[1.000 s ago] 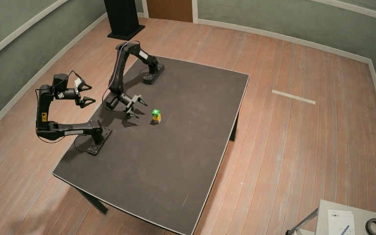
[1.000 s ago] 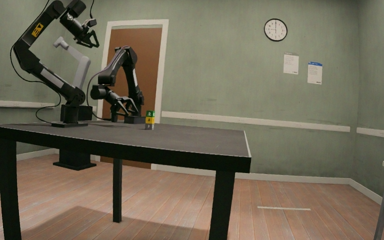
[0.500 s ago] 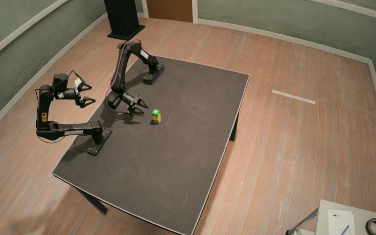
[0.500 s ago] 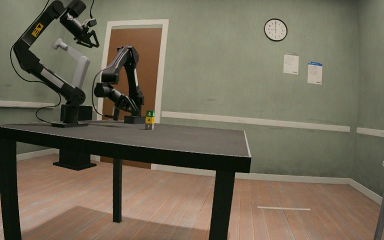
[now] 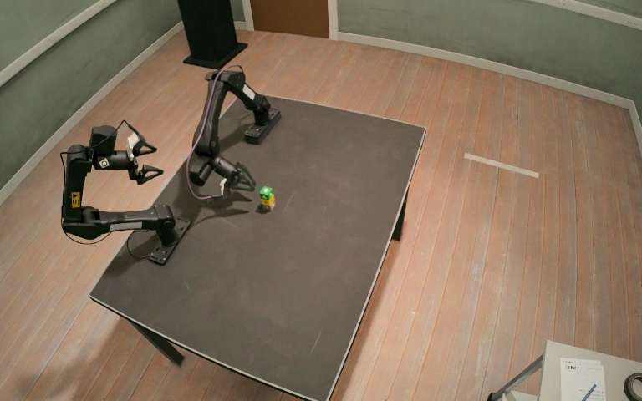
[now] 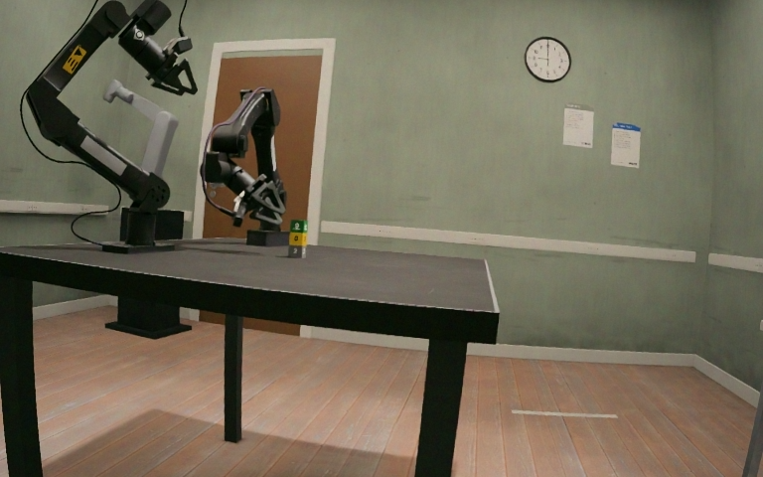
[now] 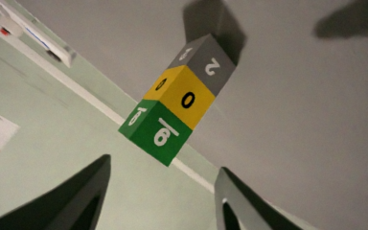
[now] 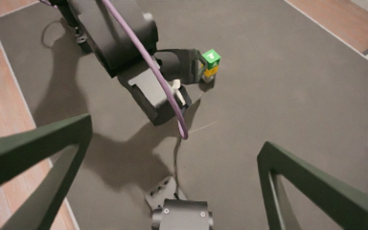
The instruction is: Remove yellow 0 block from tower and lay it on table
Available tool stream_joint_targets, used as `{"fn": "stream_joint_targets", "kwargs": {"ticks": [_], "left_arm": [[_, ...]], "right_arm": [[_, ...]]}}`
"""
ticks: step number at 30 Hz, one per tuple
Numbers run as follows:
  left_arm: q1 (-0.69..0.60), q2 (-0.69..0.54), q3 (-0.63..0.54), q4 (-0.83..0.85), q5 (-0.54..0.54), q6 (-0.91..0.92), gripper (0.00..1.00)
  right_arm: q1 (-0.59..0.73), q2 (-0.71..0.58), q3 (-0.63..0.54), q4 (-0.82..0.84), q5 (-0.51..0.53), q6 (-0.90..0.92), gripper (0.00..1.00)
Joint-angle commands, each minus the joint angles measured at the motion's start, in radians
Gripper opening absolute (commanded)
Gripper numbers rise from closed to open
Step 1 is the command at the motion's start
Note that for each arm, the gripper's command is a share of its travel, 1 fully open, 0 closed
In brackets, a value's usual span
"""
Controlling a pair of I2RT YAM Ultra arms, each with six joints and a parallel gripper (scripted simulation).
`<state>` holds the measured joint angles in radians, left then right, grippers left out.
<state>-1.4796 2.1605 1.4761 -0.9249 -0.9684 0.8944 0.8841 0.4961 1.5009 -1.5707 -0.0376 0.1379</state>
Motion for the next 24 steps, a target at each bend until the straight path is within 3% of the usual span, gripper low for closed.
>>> {"fn": "stream_joint_targets", "kwargs": {"ticks": [1, 3, 24], "left_arm": [[0.024, -0.04, 0.051, -0.049, 0.035, -0.185, 0.55], [0.024, -0.04, 0.051, -0.049, 0.035, -0.185, 0.55], [0.133, -0.063, 0.206, -0.216, 0.289, -0.892, 0.55]], "right_arm": [[0.011, -0.018, -0.025, 0.003, 0.005, 0.006, 1.0], [0.011, -0.018, -0.025, 0.003, 0.005, 0.006, 1.0], [0.011, -0.018, -0.025, 0.003, 0.005, 0.006, 1.0]]}}
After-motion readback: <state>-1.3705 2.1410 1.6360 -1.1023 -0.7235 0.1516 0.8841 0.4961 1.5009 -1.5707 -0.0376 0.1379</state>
